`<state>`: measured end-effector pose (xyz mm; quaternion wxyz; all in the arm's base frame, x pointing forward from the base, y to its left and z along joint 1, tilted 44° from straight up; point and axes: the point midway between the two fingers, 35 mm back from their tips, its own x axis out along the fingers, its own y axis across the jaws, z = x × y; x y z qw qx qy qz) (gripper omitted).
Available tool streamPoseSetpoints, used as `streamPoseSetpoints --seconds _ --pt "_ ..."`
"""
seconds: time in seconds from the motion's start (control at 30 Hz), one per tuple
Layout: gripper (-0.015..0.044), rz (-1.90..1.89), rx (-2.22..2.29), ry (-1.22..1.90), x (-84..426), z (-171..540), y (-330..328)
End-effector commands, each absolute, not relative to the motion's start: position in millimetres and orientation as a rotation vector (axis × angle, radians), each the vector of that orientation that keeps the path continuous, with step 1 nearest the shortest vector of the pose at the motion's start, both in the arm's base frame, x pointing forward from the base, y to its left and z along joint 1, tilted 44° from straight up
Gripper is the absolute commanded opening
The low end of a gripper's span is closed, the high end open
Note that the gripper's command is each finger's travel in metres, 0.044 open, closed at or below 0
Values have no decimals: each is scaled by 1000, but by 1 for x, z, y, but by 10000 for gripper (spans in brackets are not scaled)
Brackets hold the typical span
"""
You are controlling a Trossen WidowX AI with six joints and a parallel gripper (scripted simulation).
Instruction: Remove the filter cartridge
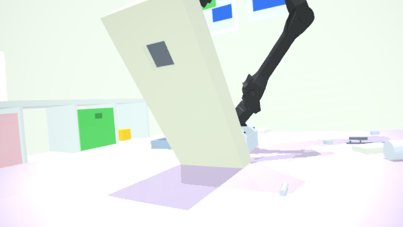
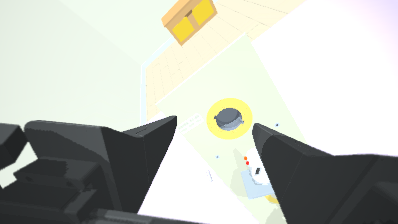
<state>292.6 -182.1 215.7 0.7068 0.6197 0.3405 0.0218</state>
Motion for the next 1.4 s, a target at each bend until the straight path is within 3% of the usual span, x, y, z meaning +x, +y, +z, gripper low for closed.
streamPoseSetpoints --seconds 0.0,0.07,0.33,1.37 --pt "352 70 1338 786 291 214 -184" --pt "305 119 1198 849 286 195 -170" --pt "305 462 646 1064 247 132 -111" --pt "305 471 633 1068 260 112 -91"
